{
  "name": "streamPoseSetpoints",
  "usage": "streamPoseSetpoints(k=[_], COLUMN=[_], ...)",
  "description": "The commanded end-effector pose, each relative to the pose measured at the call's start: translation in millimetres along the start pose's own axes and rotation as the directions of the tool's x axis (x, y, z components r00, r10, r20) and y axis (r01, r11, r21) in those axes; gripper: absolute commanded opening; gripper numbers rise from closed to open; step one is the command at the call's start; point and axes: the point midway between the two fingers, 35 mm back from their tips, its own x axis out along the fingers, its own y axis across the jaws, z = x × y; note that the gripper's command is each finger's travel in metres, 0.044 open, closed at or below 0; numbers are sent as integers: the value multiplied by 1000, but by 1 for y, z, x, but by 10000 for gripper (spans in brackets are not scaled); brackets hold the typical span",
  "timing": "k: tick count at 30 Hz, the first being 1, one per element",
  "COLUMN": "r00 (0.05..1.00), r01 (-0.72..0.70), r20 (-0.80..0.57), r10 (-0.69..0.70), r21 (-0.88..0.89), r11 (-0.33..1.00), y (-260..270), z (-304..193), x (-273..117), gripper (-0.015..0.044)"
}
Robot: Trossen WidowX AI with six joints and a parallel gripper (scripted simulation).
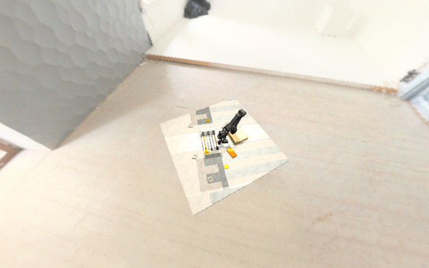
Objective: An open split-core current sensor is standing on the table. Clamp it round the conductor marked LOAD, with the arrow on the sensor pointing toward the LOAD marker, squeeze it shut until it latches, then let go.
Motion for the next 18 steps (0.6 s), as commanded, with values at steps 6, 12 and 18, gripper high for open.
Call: streamPoseSetpoints(k=[6,12,18], r00=[1000,1000,1000], r01=[0,0,0], r20=[0,0,1], r10=[0,0,0], r21=[0,0,1], r11=[1000,1000,1000], y=[0,0,0], z=[-2,-2,-2], x=[0,0,-3], gripper=[105,263,282])
